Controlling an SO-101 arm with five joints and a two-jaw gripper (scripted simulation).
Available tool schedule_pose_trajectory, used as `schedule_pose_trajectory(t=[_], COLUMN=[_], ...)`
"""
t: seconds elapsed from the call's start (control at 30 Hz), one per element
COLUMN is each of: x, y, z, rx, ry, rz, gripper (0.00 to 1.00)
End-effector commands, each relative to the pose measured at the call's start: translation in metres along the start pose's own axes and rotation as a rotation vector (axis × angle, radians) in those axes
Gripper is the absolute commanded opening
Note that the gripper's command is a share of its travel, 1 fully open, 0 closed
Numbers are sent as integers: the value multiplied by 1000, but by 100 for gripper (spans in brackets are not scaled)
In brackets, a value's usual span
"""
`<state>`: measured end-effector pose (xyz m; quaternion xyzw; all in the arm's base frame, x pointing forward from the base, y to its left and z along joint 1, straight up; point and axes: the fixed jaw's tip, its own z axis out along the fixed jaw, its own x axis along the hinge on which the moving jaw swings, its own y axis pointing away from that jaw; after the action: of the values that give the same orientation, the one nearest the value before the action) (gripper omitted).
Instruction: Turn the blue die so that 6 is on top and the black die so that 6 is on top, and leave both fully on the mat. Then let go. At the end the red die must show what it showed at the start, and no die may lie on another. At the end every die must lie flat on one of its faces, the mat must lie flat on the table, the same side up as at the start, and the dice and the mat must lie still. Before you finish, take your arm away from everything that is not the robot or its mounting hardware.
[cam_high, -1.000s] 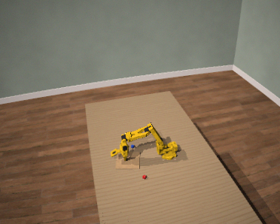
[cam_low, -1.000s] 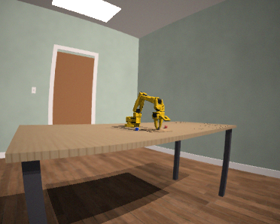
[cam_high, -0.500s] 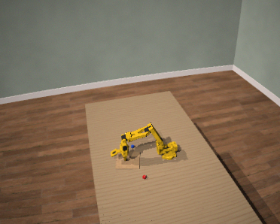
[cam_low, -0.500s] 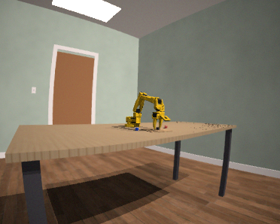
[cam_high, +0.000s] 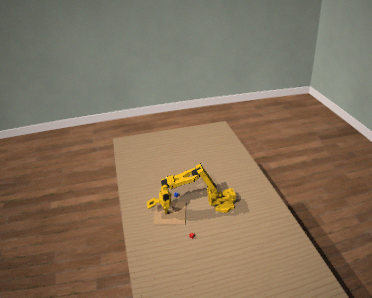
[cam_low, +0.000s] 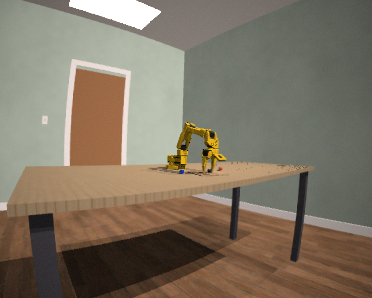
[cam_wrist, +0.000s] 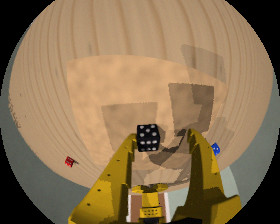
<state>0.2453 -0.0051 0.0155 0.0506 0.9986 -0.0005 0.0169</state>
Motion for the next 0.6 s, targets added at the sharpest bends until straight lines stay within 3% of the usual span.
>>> schedule_pose_trajectory(t=[0.0,0.33,0.4,0.57], x=[-4,-6,-6,-5], y=[-1,-1,-1,-1], z=[-7,-35,-35,-53], rx=[-2,-3,-3,-4], ry=[-34,-49,-49,-58], rz=[6,6,6,7], gripper=[27,27,27,27])
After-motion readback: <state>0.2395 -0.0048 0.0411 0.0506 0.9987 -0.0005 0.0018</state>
